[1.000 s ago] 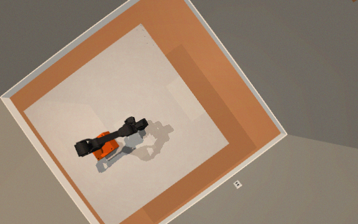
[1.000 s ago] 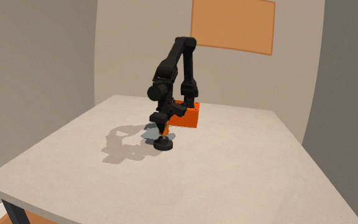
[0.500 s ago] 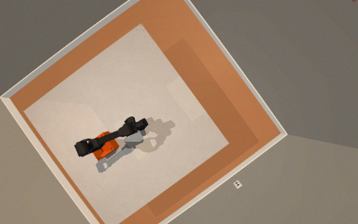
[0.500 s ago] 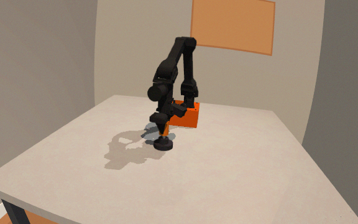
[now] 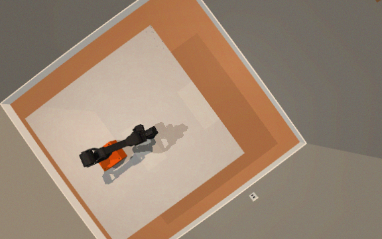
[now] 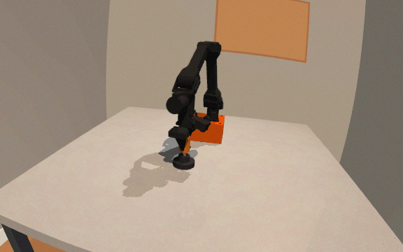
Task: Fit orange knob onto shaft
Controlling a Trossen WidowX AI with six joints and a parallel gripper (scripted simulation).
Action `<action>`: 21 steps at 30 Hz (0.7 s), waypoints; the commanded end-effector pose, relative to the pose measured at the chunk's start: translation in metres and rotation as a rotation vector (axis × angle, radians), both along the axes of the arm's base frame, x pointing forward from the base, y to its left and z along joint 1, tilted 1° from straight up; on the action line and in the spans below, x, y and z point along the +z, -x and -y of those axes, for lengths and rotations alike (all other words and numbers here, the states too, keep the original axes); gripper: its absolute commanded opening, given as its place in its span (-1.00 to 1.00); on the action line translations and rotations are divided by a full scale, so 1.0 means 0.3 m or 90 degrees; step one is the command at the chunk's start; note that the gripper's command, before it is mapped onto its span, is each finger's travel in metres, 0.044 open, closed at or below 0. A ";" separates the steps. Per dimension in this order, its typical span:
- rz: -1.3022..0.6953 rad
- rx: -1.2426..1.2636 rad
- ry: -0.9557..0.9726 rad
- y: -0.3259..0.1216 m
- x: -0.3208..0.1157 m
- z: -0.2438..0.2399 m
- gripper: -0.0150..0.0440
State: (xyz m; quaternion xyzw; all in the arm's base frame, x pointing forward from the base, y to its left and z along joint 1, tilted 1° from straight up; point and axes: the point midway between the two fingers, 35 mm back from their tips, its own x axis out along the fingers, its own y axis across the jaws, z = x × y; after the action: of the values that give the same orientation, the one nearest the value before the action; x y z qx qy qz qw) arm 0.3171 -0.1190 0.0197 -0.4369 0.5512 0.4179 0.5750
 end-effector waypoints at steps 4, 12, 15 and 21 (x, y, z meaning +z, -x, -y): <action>0.001 0.015 -0.001 0.000 0.013 -0.001 -0.49; 0.001 0.132 0.004 -0.011 0.008 0.003 -0.49; 0.001 0.132 0.004 -0.016 0.012 0.004 -0.49; 0.001 0.132 0.004 -0.017 0.003 0.005 -0.49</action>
State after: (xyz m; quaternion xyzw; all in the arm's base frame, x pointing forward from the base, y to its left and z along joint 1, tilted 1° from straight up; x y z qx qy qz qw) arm 0.3203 -0.1203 0.0212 -0.4912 0.5069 0.4733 0.5271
